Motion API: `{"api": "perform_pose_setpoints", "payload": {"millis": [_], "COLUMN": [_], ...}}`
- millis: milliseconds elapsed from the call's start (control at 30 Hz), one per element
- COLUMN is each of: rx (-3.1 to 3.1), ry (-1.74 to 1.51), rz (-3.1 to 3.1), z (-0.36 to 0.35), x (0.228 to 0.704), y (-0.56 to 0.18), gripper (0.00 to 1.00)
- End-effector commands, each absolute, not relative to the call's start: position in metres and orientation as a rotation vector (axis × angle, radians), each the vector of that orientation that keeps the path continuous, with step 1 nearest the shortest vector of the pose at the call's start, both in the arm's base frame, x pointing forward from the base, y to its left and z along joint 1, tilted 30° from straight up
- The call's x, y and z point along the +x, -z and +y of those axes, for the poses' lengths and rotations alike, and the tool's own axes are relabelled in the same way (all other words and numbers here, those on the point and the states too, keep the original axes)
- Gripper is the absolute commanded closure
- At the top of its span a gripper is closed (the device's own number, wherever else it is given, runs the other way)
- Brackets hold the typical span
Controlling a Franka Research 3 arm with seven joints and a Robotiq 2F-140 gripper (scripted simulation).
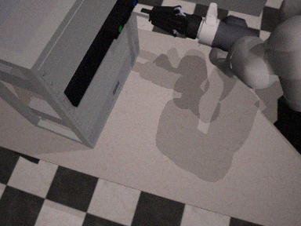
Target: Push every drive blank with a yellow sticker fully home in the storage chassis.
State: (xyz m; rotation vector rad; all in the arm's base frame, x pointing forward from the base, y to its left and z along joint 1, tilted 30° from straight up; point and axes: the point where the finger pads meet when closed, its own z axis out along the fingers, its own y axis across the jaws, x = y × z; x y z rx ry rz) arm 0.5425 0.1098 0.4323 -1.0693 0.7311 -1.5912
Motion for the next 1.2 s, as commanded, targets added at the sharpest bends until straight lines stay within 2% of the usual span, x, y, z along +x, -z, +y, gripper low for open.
{"api": "perform_pose_setpoints", "payload": {"millis": [0,1167], "rx": [-1.077,-1.077], "ry": [1.598,1.598], "rz": [0.738,0.738], "z": [0.1077,0.1073], "x": [0.5452,0.5505], "y": [-0.4304,-0.4333], "gripper": [1.00,1.00]}}
